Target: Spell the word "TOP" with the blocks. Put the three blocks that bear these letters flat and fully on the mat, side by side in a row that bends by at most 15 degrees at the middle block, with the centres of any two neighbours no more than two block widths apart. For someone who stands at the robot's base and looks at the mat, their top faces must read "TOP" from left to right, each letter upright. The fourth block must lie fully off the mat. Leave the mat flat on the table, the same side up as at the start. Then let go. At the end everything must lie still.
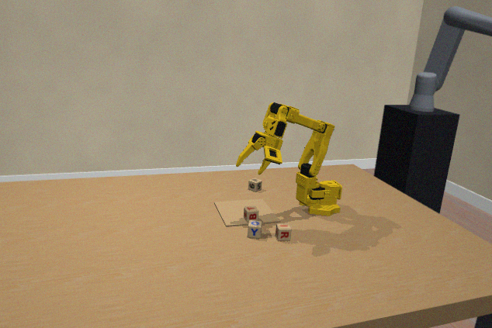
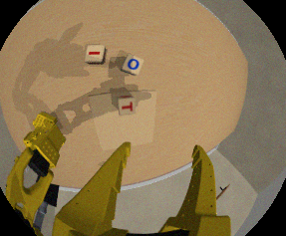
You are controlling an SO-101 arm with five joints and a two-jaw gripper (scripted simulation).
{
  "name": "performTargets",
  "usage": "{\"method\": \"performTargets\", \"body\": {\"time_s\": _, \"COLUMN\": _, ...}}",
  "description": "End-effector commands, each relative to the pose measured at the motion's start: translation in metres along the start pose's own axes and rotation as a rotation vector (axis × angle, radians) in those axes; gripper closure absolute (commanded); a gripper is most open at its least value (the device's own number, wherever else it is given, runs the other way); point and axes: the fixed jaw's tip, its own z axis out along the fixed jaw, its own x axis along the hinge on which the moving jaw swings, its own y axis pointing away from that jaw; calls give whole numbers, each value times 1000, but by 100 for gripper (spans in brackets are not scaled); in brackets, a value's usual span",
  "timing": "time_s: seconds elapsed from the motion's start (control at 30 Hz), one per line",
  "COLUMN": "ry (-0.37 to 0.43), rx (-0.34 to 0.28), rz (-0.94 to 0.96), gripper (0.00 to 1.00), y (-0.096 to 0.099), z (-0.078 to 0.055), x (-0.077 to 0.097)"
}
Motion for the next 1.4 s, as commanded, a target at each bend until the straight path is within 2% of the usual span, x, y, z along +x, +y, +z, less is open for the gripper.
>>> {"method": "performTargets", "body": {"time_s": 0.0, "ry": -52, "rx": 189, "rz": -4, "gripper": 65, "y": -11, "z": -30, "x": -3}}
{"method": "performTargets", "body": {"time_s": 0.1, "ry": -65, "rx": 240, "rz": -4, "gripper": 65, "y": -11, "z": -39, "x": -3}}
{"method": "performTargets", "body": {"time_s": 0.23, "ry": -72, "rx": 267, "rz": -4, "gripper": 65, "y": -11, "z": -43, "x": -3}}
{"method": "performTargets", "body": {"time_s": 0.93, "ry": -83, "rx": 266, "rz": 41, "gripper": 65, "y": -12, "z": -44, "x": -5}}
{"method": "performTargets", "body": {"time_s": 1.37, "ry": -126, "rx": 252, "rz": 233, "gripper": 65, "y": -17, "z": -45, "x": -15}}
